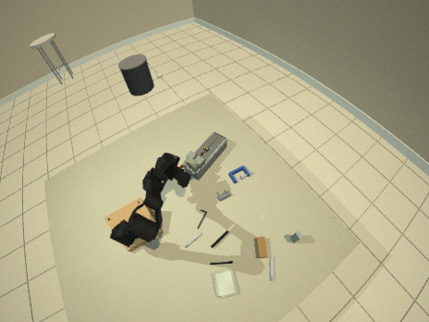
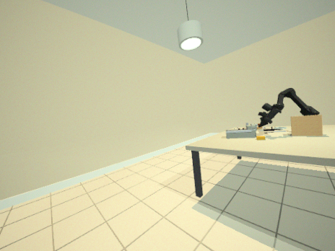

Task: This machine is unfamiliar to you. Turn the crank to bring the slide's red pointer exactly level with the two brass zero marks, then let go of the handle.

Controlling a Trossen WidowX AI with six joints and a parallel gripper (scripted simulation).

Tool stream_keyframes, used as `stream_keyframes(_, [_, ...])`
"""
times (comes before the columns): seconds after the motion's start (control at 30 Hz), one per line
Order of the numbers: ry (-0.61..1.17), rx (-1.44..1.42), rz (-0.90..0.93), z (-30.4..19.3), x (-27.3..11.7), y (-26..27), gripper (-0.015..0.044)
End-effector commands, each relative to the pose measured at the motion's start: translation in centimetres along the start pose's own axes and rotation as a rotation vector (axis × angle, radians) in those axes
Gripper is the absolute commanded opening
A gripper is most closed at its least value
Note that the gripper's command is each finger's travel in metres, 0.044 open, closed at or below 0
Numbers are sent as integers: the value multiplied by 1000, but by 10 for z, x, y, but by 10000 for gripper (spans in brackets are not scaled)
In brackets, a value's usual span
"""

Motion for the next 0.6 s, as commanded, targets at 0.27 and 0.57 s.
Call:
stream_keyframes(0.27, [-6,-3,-8,8,-5,-16,0])
stream_keyframes(0.57, [-6,-3,-8,9,-4,-23,0])
Point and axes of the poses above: the point midway between the two fingers, 35 mm back from their tips, its own x axis out along the fingers, its own y axis across the jaws, z = x × y, the point moved 2 cm from there along -x, back along the fingers, and after that the axes turned 13 degrees about x, right-handed, at the moved point
